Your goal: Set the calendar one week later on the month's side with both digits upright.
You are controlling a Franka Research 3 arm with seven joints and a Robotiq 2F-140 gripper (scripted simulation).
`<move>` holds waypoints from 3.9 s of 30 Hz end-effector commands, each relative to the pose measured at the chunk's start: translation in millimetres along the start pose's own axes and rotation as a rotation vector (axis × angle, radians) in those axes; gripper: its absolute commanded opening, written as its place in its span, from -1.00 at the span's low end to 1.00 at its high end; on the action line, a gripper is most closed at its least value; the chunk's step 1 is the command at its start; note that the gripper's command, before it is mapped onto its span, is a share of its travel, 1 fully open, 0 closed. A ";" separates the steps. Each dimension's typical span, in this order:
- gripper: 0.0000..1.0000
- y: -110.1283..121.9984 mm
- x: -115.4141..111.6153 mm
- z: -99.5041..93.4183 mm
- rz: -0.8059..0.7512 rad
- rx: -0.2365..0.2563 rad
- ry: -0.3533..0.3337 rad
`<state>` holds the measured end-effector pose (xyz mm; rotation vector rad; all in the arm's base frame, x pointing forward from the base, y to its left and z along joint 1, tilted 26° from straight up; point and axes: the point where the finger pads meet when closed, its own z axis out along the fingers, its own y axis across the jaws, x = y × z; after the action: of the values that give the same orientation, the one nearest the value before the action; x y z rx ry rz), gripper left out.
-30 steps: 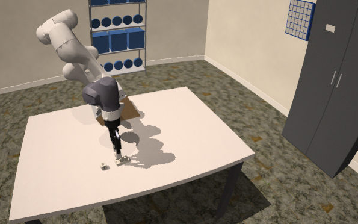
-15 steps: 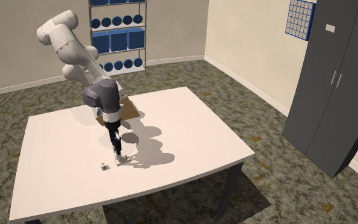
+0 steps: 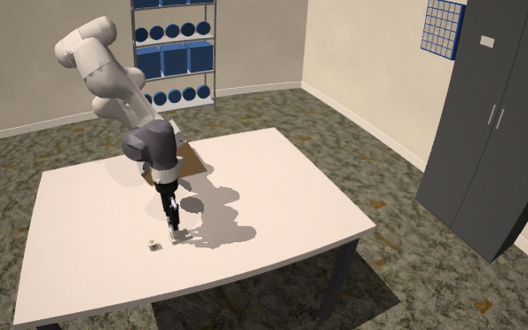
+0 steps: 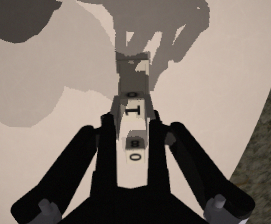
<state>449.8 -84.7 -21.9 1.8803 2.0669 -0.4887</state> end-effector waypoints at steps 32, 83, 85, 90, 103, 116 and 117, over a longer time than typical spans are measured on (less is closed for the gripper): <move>-0.68 2.1 -0.5 3.8 0.011 -0.006 0.002; -0.68 2.1 -0.5 14.1 0.011 -0.006 0.002; -0.68 2.1 -0.5 14.1 0.011 -0.006 0.002; -0.68 2.1 -0.5 14.1 0.011 -0.006 0.002; -0.68 2.1 -0.5 14.1 0.011 -0.006 0.002; -0.68 2.1 -0.5 14.1 0.011 -0.006 0.002; -0.68 2.1 -0.5 14.1 0.011 -0.006 0.002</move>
<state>451.0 -90.5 -33.9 1.8852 2.0613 -0.4818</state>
